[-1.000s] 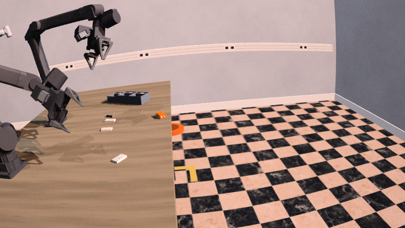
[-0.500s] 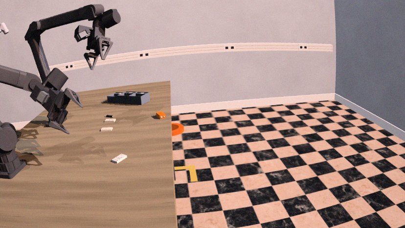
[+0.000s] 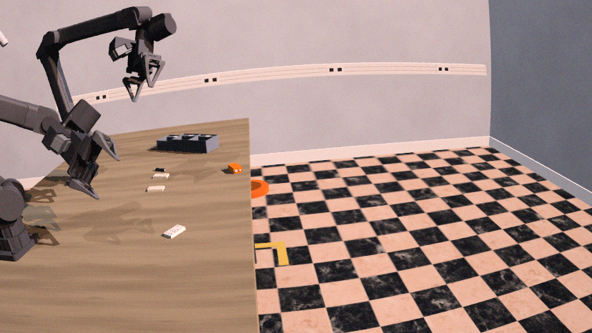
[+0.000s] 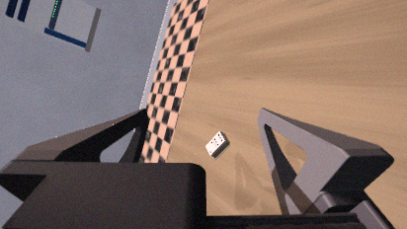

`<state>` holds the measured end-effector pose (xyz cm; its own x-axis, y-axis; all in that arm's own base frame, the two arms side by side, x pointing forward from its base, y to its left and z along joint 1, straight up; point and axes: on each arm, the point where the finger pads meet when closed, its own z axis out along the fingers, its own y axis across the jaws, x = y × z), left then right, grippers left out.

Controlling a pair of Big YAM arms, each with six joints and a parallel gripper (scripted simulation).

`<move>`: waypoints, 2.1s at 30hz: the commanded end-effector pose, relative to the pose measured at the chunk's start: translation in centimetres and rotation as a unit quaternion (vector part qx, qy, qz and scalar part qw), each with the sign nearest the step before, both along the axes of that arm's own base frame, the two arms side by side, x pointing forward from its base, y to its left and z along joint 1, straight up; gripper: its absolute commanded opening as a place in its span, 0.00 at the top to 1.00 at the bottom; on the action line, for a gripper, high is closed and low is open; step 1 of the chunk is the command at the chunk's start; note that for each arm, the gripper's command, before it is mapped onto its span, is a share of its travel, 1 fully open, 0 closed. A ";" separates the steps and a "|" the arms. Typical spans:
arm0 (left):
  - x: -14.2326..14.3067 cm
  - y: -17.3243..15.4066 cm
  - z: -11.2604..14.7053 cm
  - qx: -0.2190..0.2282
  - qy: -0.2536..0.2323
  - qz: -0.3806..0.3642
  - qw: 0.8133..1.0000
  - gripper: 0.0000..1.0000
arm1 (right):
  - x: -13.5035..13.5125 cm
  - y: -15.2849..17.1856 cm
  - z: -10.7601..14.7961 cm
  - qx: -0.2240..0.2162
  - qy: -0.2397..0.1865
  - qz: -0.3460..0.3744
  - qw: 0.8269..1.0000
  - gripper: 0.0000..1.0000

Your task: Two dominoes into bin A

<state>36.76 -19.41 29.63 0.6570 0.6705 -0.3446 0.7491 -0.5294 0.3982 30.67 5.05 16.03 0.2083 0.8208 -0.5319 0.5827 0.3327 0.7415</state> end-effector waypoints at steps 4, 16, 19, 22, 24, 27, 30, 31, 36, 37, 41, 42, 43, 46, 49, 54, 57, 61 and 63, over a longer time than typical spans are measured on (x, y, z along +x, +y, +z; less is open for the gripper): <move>0.1 0.0 0.4 -0.002 -0.005 0.000 1.000 0.00 | 0.3 -1.1 0.3 0.002 -0.003 -0.020 1.000 0.00; 0.1 0.0 0.4 -0.002 -0.005 0.000 1.000 0.00 | 0.5 -3.7 0.3 0.002 -0.003 -0.061 0.998 0.00; 0.1 0.0 0.4 -0.002 -0.005 0.000 1.000 0.00 | 0.6 -4.6 0.3 0.002 -0.003 -0.075 0.997 0.00; 0.1 0.0 0.4 -0.002 -0.005 0.000 1.000 0.00 | 0.6 -5.5 0.3 0.002 -0.003 -0.089 0.996 0.00; 0.1 0.0 0.4 -0.002 -0.005 0.000 1.000 0.00 | 0.6 -6.1 0.3 0.002 -0.003 -0.099 0.995 0.00; 0.1 0.0 0.4 -0.002 -0.005 0.000 1.000 0.00 | 0.5 -7.0 0.3 0.002 -0.003 -0.115 0.993 0.00; 0.1 0.0 0.4 -0.002 -0.005 0.000 1.000 0.00 | 0.4 -8.0 0.3 0.002 -0.003 -0.131 0.991 0.00; 0.1 0.0 0.4 -0.002 -0.005 0.000 1.000 0.00 | 0.4 -8.4 0.3 0.002 -0.003 -0.136 0.991 0.00; 0.1 0.0 0.4 -0.002 -0.005 0.000 1.000 0.00 | 0.3 -9.4 0.3 0.002 -0.003 -0.152 0.988 0.00; 0.1 0.0 0.4 -0.002 -0.005 0.000 1.000 0.00 | 0.2 -9.7 0.3 0.002 -0.003 -0.158 0.987 0.00; 0.1 0.0 0.4 -0.002 -0.005 0.000 1.000 0.00 | 0.0 -11.1 0.3 0.001 -0.003 -0.180 0.984 0.00; 0.1 0.0 0.4 -0.002 -0.005 0.000 1.000 0.00 | -0.1 -11.5 0.3 0.001 -0.003 -0.186 0.983 0.00; 0.1 0.0 0.4 -0.002 -0.005 0.000 1.000 0.00 | -0.2 -11.8 0.3 0.001 -0.003 -0.191 0.982 0.00; 0.1 0.0 0.4 -0.002 -0.005 0.000 1.000 0.00 | -0.4 -12.9 0.3 0.001 -0.003 -0.208 0.978 0.00; 0.1 0.0 0.4 -0.002 -0.005 0.000 1.000 0.00 | -0.6 -13.6 0.3 0.001 -0.003 -0.220 0.976 0.00; 0.1 0.0 0.4 -0.002 -0.005 0.000 1.000 0.00 | -1.0 -15.0 0.3 0.001 -0.004 -0.242 0.970 0.00; 0.1 0.0 0.4 -0.002 -0.005 0.000 1.000 0.00 | -1.4 -16.0 0.3 0.001 -0.004 -0.259 0.966 0.00; 0.1 0.0 0.4 -0.002 -0.005 0.000 1.000 0.00 | -1.9 -17.3 0.3 0.001 -0.004 -0.281 0.960 0.00; 0.1 0.0 0.4 -0.002 -0.005 0.000 1.000 0.00 | -2.2 -18.0 0.3 0.001 -0.004 -0.292 0.956 0.00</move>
